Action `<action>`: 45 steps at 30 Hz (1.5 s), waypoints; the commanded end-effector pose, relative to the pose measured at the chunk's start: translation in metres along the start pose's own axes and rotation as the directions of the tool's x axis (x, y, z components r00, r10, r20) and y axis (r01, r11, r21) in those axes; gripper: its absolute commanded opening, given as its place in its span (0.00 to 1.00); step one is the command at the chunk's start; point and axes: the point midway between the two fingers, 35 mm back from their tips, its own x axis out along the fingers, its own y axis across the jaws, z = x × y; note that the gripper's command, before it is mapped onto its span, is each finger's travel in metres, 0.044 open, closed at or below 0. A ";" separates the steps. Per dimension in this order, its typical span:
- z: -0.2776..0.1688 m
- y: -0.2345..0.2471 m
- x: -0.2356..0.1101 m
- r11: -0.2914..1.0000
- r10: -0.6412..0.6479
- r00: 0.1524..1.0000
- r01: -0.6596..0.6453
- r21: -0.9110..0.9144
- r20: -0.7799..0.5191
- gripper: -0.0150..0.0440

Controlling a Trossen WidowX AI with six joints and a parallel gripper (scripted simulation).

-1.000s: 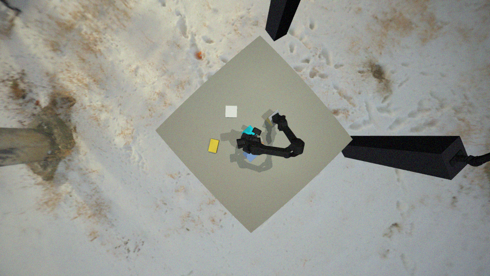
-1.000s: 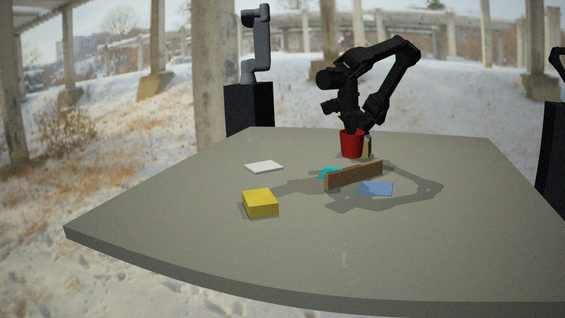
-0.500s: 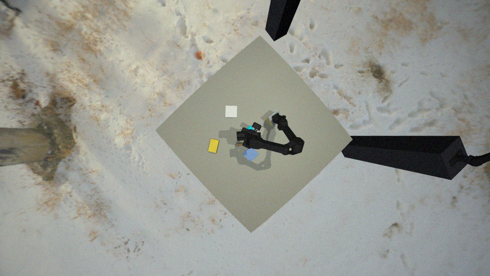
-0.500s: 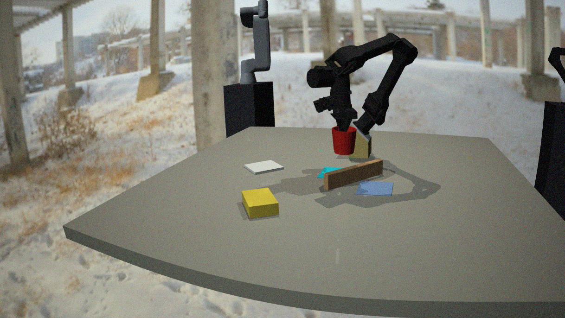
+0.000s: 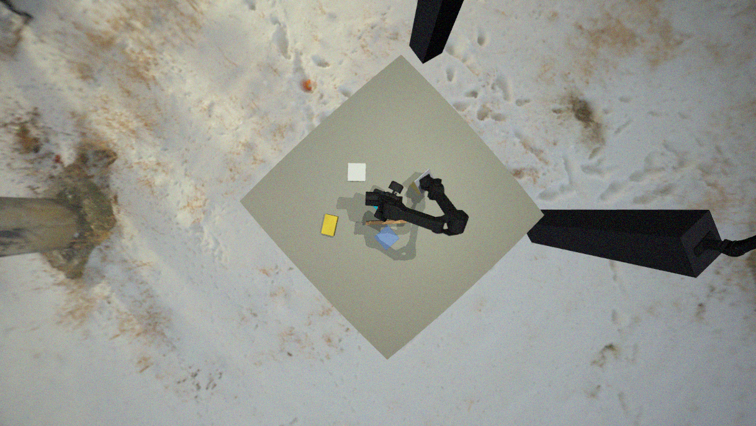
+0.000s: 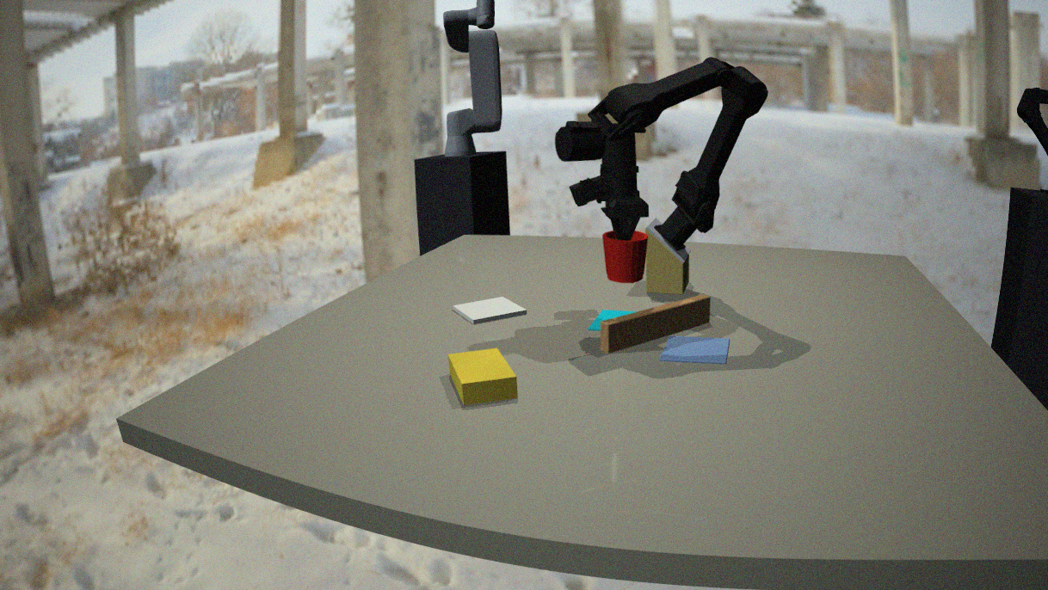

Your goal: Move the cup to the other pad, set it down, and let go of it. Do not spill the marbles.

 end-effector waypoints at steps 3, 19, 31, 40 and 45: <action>0.004 -0.012 0.003 1.000 -0.005 1.000 0.005 0.003 -0.007 0.25; 0.005 -0.011 0.024 1.000 -0.004 1.000 0.005 0.002 -0.007 0.25; 0.005 -0.012 0.042 1.000 -0.004 1.000 0.004 0.002 -0.007 0.25; 0.005 -0.012 0.055 1.000 -0.004 1.000 0.004 0.002 -0.007 0.25; 0.004 -0.013 0.063 1.000 -0.004 1.000 0.004 0.002 -0.008 0.25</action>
